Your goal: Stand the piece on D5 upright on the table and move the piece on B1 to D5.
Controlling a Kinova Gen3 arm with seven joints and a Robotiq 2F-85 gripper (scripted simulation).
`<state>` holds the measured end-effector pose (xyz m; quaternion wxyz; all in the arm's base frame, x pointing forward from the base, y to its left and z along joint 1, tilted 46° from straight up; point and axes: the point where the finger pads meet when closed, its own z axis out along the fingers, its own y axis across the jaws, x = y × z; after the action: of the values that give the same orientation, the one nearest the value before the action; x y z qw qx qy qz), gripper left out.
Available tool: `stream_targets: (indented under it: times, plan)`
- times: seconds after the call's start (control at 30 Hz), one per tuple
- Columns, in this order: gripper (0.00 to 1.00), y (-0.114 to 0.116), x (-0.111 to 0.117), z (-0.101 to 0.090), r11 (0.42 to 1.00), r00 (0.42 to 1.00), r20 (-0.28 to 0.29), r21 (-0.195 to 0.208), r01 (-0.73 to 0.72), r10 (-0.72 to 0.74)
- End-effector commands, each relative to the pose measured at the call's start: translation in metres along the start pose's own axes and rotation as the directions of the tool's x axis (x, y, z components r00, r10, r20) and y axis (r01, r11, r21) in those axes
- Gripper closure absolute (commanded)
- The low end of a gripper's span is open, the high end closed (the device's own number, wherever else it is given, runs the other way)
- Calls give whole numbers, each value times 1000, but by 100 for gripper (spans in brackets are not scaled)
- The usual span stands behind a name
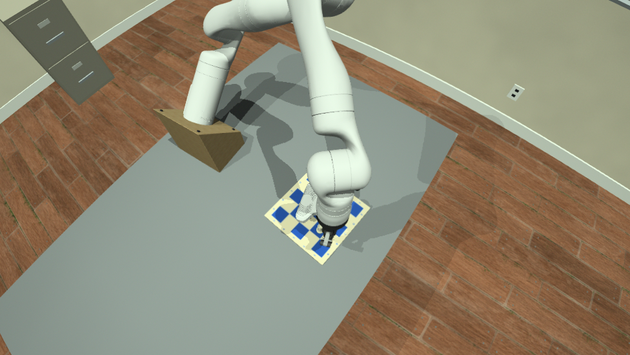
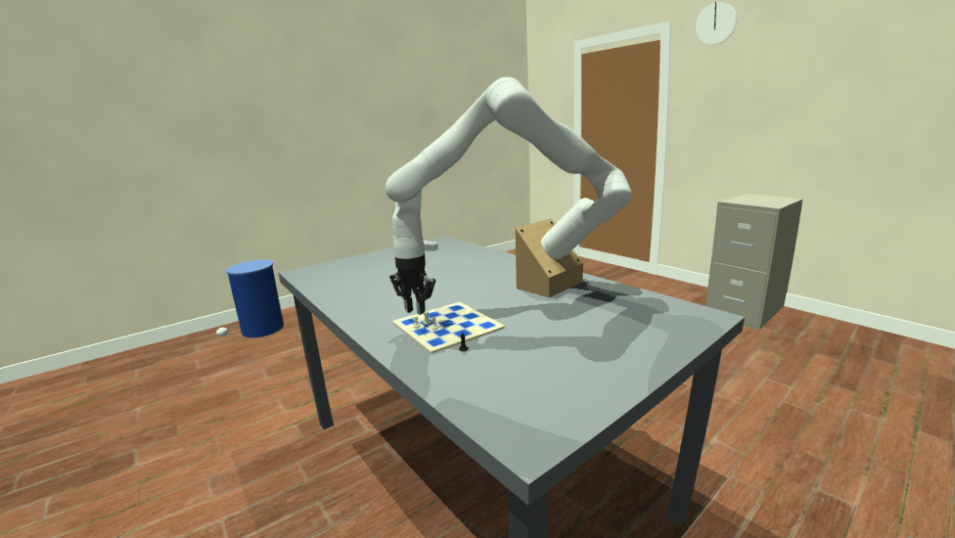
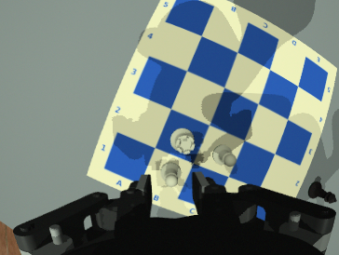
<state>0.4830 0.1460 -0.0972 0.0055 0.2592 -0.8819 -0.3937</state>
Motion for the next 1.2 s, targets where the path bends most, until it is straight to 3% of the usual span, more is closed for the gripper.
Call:
stream_targets:
  times: [0.0, 0.83, 1.17]
  plan:
    - [66, -1, 0, -1, 1000, 1000, 2, 2, 0, 0]
    - [66, -1, 0, 1, 1000, 1000, 2, 2, 0, 0]
    - [66, -1, -1, 17, 1000, 1000, 2, 2, 0, 0]
